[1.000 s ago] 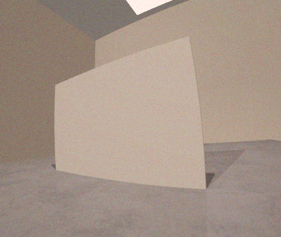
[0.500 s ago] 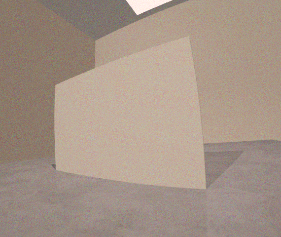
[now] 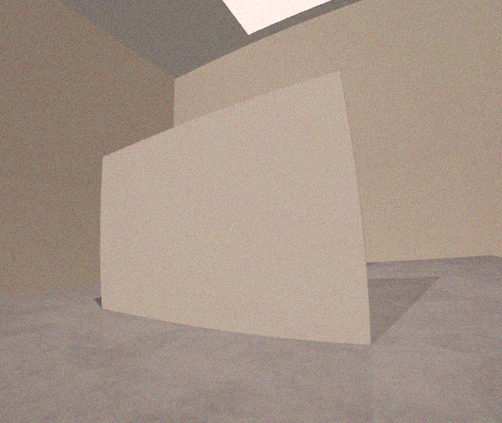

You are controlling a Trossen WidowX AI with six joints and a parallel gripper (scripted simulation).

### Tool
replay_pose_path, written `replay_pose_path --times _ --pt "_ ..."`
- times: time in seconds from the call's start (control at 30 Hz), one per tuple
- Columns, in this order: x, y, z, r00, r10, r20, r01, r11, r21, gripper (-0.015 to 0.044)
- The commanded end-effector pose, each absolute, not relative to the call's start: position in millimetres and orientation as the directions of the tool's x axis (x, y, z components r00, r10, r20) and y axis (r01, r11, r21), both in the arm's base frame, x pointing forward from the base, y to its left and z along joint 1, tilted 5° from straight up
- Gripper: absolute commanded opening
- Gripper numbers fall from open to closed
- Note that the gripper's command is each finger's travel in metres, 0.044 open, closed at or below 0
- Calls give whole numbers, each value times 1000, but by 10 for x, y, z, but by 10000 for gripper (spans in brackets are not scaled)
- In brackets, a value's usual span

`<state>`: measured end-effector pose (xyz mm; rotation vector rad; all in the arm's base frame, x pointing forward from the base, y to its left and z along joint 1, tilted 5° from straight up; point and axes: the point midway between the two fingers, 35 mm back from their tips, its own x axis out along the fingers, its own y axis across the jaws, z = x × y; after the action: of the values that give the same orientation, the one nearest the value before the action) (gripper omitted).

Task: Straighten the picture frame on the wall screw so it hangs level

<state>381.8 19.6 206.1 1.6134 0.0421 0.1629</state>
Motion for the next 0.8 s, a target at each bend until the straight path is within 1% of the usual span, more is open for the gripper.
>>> replay_pose_path --times 0.0,0.3,0.5,0.77 --pt "3687 171 2079 988 129 80 -77 -24 997 260" --pt "2901 72 1951 988 132 82 -98 126 987 260" --pt "2880 75 2015 988 129 80 -97 134 986 260" --pt "2569 127 2197 989 141 42 -75 236 969 260"
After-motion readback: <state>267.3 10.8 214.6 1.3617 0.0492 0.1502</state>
